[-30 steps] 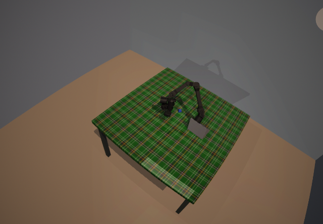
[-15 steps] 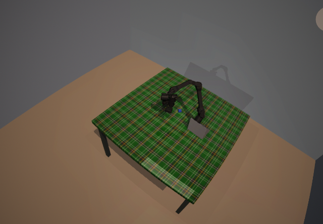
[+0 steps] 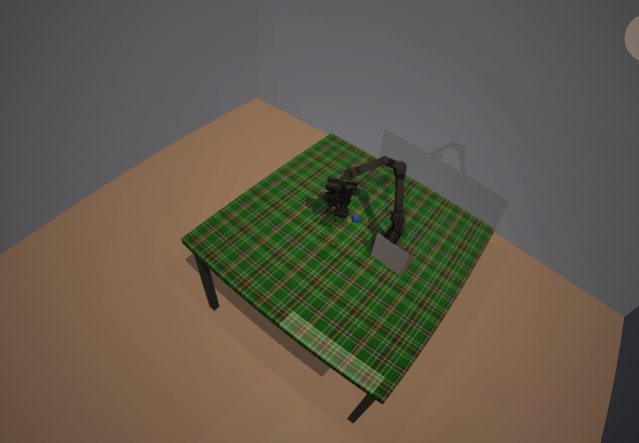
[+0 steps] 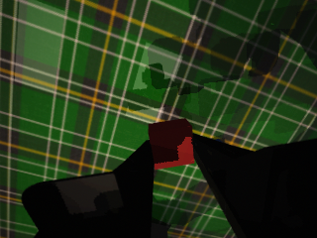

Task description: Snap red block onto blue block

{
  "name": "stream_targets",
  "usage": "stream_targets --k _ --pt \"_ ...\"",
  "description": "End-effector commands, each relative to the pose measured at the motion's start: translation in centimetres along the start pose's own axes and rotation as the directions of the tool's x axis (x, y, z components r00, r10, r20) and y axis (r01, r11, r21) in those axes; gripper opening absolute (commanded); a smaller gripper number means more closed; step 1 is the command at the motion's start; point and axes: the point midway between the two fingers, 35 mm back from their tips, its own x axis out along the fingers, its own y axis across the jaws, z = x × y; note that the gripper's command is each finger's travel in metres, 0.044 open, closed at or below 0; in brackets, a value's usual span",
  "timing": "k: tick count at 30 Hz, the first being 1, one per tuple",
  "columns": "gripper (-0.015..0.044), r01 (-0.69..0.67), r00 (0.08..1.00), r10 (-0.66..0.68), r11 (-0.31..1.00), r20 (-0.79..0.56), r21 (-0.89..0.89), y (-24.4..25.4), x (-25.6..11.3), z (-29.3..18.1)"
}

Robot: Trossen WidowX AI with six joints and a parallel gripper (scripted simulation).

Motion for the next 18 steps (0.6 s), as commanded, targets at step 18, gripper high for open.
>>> stream_targets --k 18 --pt "0.0000 0.021 1.000 -0.023 0.986 -0.013 -0.166 -7.4 3.4 -6.7"
